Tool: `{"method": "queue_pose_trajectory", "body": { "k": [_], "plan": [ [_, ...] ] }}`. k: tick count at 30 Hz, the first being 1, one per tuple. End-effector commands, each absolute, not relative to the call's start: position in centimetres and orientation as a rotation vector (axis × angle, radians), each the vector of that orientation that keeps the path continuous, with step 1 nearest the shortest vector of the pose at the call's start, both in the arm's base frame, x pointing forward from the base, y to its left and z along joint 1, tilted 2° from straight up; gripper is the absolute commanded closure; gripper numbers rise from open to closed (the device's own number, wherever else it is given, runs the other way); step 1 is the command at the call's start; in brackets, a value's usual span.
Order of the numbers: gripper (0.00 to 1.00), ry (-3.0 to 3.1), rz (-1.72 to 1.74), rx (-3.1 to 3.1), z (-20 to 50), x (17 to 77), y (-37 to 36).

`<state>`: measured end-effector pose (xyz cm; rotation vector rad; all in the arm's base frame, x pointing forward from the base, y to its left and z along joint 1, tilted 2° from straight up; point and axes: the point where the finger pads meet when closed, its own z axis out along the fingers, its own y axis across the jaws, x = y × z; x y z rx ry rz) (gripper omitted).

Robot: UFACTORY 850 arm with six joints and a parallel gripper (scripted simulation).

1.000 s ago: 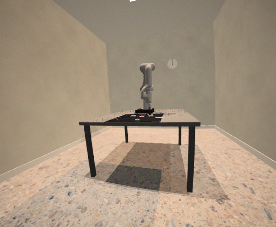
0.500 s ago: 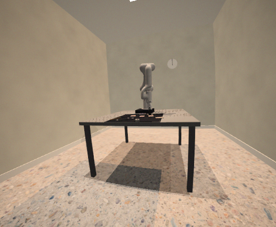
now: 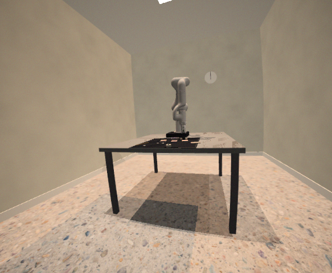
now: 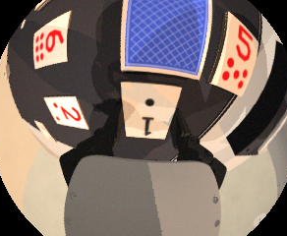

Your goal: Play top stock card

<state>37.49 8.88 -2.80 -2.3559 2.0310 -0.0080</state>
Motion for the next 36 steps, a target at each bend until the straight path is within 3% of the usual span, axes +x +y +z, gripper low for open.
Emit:
{"method": "queue_pose_trajectory", "body": {
  "k": [1,36],
  "plan": [
    [0.27,2.031,-0.008,-2.356,-2.79,37.51,8.89],
    [0.28,2.031,-0.008,-2.356,-2.79,37.51,8.89]
  ]
}}
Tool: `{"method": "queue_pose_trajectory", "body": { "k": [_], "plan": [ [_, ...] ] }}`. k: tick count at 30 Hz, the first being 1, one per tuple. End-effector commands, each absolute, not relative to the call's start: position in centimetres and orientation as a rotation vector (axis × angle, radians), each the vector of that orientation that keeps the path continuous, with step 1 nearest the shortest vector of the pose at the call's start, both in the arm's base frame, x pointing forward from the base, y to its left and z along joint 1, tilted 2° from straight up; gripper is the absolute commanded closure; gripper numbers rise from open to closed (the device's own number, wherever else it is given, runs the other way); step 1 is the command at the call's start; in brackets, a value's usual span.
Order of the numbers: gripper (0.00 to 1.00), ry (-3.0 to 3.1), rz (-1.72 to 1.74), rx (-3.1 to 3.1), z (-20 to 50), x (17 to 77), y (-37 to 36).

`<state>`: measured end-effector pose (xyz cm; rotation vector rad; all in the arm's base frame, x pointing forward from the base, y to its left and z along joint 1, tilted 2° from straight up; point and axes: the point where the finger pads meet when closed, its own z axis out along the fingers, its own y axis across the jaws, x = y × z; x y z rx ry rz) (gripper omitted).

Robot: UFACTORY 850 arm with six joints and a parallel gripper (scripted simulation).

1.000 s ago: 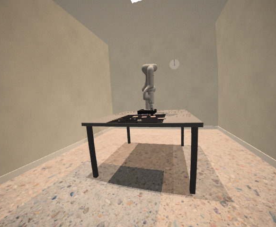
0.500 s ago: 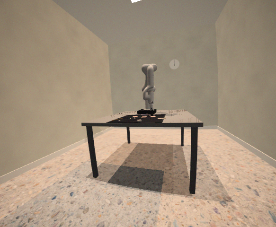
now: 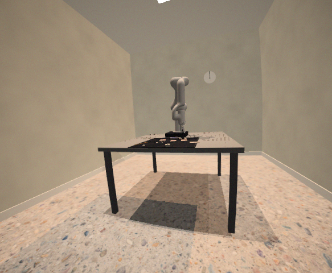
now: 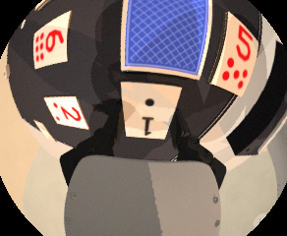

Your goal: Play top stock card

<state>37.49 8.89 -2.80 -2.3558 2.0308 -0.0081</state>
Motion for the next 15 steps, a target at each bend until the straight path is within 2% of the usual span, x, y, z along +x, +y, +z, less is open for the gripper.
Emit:
{"method": "queue_pose_trajectory", "body": {
  "k": [1,12,13,15],
  "plan": [
    [0.28,2.031,-0.008,-2.356,-2.79,37.51,8.89],
    [0.29,2.031,-0.008,-2.356,-2.79,37.51,8.89],
    [0.33,2.031,-0.008,-2.356,-2.79,37.51,8.89],
    [0.33,2.031,-0.008,-2.356,-2.79,37.51,8.89]
  ]
}}
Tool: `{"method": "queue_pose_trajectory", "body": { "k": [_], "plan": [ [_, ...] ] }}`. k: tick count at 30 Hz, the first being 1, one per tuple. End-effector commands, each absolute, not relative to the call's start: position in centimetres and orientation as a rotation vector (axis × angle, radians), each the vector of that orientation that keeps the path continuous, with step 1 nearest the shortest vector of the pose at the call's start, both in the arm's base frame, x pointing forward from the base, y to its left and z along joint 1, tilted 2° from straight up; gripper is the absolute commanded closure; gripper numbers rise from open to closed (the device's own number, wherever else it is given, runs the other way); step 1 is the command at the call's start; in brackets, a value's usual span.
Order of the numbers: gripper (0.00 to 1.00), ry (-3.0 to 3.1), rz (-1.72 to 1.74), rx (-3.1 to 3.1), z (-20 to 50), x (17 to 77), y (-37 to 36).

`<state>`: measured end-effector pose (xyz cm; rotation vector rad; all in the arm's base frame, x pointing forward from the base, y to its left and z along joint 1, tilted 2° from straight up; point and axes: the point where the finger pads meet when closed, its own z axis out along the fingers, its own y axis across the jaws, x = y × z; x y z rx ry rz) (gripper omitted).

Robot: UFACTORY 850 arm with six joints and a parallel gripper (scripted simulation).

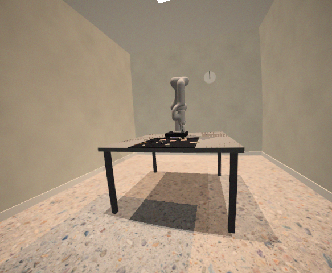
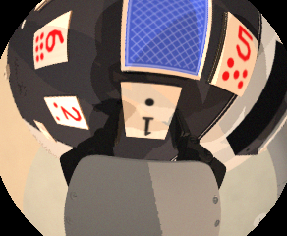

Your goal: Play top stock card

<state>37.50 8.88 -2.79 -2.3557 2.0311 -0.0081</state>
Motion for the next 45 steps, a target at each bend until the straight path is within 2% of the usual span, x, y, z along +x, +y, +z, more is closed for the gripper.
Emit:
{"method": "queue_pose_trajectory", "body": {
  "k": [1,8,9,45],
  "plan": [
    [0.33,2.031,-0.008,-2.356,-2.8,37.5,8.9],
    [0.33,2.031,-0.008,-2.356,-2.8,37.5,8.9],
    [0.38,2.031,-0.008,-2.356,-2.8,37.5,8.9],
    [0.38,2.031,-0.008,-2.356,1.2,37.4,8.8]
  ]
}}
